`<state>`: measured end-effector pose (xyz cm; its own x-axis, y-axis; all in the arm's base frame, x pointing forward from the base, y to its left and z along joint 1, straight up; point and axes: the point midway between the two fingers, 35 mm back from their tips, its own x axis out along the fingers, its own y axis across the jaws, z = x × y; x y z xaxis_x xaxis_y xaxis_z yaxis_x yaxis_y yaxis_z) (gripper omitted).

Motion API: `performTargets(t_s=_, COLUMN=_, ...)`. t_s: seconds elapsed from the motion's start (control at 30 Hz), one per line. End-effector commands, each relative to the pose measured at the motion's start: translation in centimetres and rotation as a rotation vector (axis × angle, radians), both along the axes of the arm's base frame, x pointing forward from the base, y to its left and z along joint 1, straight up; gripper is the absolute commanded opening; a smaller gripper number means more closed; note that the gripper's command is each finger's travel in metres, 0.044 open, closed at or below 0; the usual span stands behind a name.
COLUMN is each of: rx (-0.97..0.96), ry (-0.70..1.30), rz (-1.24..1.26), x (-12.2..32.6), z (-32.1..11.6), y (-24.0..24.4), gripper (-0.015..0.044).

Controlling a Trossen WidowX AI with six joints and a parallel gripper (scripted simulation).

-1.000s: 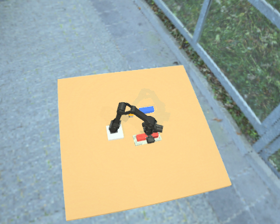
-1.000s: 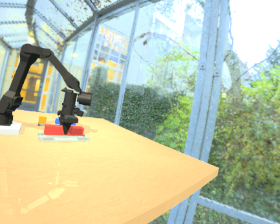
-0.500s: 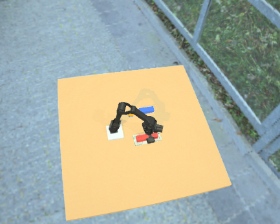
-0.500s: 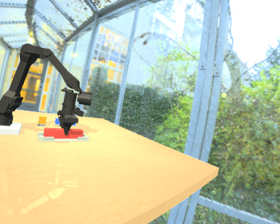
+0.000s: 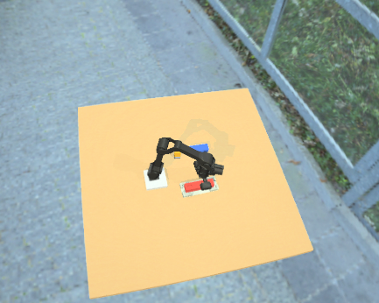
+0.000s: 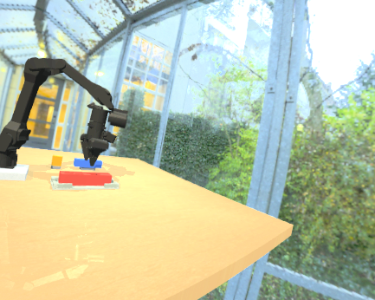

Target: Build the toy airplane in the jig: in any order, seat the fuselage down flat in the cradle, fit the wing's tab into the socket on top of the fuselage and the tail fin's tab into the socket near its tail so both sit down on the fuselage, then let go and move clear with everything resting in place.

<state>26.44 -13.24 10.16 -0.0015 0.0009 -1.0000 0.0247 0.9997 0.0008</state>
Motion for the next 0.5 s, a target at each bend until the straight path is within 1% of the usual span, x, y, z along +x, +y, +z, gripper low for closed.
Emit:
performTargets(t_s=0.0, rx=-0.014, ry=-0.023, rz=0.003, x=-0.3, z=4.7, y=0.1, gripper=0.044)
performTargets(t_s=0.37, rx=-0.014, ry=-0.024, rz=-0.029, x=0.2, z=5.2, y=-0.1, gripper=0.044)
performTargets(t_s=0.47, rx=-0.016, ry=-0.023, rz=-0.025, x=0.8, z=5.1, y=0.8, gripper=0.044)
